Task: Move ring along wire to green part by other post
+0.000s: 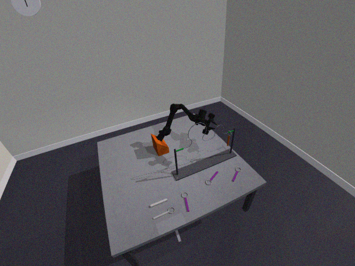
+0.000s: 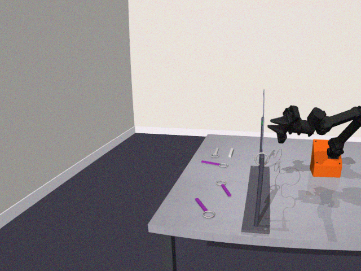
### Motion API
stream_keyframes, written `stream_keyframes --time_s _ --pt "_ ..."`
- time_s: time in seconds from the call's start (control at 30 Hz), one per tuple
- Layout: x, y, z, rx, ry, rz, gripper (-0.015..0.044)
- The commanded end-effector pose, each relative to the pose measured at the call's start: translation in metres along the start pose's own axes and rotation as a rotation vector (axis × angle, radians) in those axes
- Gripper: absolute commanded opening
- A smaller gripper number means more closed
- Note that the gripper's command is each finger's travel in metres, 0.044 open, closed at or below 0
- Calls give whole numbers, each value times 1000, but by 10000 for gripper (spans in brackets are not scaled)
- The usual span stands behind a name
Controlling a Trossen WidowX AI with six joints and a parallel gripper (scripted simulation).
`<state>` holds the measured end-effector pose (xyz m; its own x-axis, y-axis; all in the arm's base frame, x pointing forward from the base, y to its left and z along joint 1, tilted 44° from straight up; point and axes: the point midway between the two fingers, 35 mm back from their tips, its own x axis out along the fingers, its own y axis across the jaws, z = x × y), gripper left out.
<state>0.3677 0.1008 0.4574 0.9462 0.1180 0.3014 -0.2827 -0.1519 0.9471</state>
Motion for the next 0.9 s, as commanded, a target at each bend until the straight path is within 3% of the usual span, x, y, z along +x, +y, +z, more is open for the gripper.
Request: stream_keyframes --time_s 0.0,0.47,0.87 --pt "12 -14 -29 -98 -4 -48 160" --pt "14 -67 -158 -485 -36 -219 160" --pt "-52 -111 -282 -879 -37 -342 160"
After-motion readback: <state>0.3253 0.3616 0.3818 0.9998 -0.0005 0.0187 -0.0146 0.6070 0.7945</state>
